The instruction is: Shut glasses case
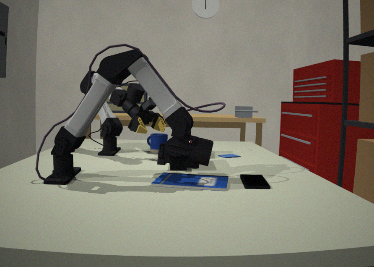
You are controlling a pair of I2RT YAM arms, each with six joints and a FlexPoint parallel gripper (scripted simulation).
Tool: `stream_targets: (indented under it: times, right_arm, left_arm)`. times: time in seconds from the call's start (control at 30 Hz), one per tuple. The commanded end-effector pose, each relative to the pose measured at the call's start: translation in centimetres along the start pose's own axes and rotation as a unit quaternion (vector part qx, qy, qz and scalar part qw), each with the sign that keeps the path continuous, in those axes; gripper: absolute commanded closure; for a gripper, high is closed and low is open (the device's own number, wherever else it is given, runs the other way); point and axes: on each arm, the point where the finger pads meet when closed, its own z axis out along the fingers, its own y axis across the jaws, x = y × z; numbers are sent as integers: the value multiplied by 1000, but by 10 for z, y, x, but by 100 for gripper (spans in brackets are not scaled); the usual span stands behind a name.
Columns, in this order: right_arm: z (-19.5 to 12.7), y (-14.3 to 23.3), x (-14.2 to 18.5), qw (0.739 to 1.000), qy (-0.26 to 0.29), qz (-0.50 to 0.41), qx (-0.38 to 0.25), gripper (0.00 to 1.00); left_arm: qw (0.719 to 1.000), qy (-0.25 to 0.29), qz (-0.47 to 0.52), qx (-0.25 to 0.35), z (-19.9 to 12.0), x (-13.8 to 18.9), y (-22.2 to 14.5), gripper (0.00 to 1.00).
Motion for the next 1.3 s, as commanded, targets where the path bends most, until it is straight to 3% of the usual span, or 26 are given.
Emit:
stream_targets:
  times: [0.0,0.63,1.27]
  right_arm:
    - [7,3,-3,997,-57,-38,-22,16]
    - [9,3,3,997,-60,-39,-21,16]
    - [34,5,3,997,-60,-40,-21,16]
  left_arm:
    - [1000,-20,1,3,-1,-16,0,0]
    - [1000,-8,0,1,0,-6,0,0]
    - [1000,-8,0,1,0,-6,0,0]
